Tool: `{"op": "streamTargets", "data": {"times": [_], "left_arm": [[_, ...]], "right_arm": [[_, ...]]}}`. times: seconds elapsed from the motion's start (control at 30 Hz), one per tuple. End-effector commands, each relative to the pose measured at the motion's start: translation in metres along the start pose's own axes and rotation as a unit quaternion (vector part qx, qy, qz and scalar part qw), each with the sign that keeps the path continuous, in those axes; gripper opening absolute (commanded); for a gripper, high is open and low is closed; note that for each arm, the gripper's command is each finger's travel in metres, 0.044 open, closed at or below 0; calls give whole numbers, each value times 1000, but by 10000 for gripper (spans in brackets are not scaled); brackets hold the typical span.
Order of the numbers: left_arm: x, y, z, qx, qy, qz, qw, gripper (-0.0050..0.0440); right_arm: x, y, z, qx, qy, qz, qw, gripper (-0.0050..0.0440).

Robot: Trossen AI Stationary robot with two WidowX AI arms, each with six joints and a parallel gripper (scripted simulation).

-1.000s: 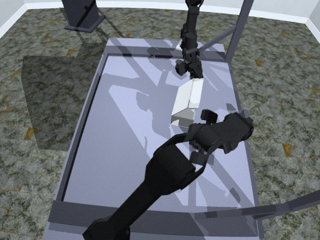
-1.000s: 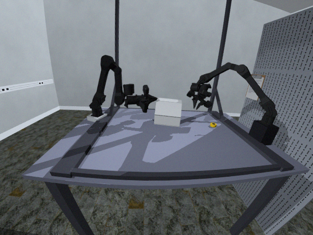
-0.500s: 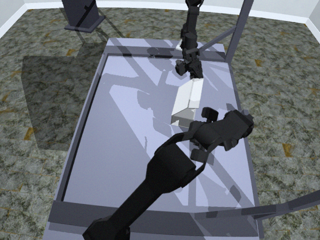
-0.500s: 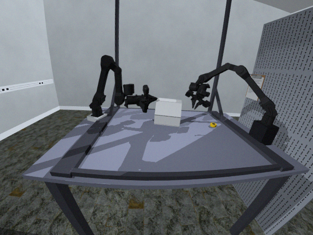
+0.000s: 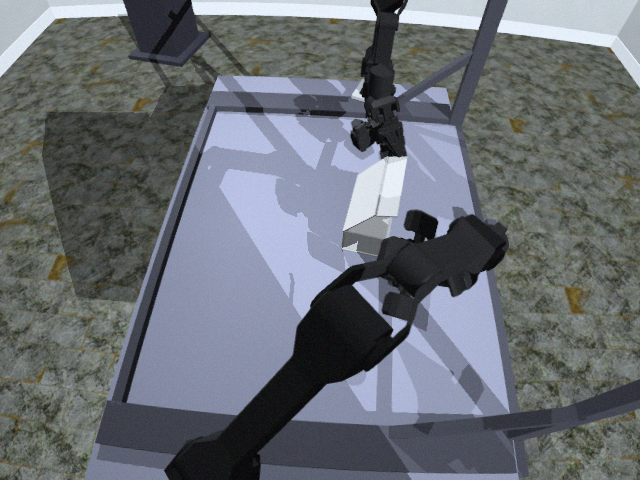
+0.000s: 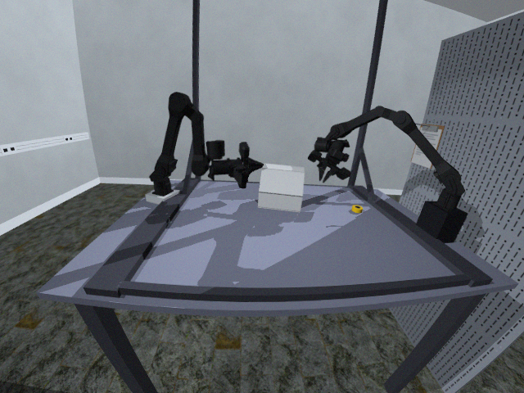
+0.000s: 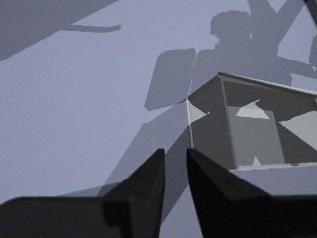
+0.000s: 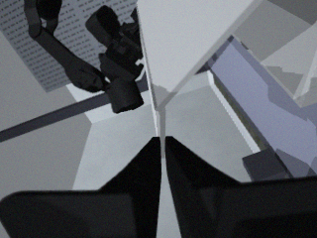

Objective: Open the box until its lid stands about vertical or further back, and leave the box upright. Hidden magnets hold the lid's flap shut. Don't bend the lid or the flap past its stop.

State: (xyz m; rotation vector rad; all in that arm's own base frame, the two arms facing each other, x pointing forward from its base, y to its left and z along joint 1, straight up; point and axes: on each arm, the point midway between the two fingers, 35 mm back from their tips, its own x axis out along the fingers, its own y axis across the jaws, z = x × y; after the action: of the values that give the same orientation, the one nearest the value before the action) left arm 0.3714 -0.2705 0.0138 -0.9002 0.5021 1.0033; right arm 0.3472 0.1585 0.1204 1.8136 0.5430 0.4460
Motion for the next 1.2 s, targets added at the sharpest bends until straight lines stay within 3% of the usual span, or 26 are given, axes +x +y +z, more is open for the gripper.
{"op": "streamTargets", "data": {"times": [0.0, 1.17], "left_arm": [[-4, -10, 2, -8, 3, -8, 1000, 60], [4, -32, -3, -10, 7, -13, 1000, 60]], "right_arm": [[1, 5, -2, -2, 4, 9, 1000, 10], [1, 5, -2, -2, 4, 9, 1000, 10]]}}
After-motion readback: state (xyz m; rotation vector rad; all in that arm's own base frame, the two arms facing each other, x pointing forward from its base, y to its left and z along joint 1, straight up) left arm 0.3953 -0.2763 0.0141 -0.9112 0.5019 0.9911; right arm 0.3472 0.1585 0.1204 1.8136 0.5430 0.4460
